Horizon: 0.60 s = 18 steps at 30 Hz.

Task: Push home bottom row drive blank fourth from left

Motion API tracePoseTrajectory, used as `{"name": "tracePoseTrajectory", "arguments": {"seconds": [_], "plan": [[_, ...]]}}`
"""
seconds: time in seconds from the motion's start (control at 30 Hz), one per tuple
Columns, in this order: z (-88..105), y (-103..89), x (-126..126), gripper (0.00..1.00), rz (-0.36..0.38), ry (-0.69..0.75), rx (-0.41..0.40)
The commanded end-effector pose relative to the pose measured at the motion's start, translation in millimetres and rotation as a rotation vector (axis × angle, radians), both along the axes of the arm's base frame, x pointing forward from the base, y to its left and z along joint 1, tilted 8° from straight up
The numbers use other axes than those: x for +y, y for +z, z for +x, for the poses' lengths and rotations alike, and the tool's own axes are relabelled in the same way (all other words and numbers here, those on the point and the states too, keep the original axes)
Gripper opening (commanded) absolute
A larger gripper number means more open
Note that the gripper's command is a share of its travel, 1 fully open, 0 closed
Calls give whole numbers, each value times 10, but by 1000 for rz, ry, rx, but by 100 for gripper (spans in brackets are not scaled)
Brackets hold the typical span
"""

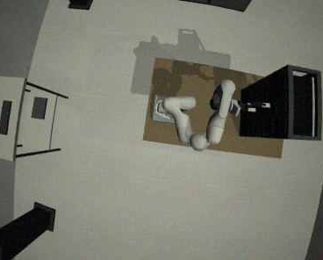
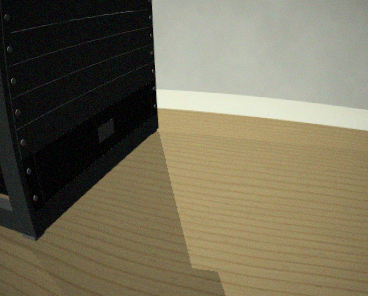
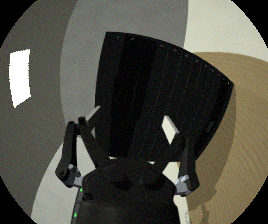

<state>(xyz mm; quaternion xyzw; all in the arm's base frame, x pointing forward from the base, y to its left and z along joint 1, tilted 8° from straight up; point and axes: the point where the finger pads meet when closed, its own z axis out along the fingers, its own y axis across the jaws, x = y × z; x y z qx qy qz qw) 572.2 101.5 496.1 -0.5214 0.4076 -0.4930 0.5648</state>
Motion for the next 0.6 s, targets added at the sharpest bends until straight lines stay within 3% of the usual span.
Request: {"name": "tracePoseTrajectory", "arguments": {"seconds": [0.0,0.57], "plan": [[52,19,39,100,49,-21,-2],[66,18,62,100,49,-21,-2]]}}
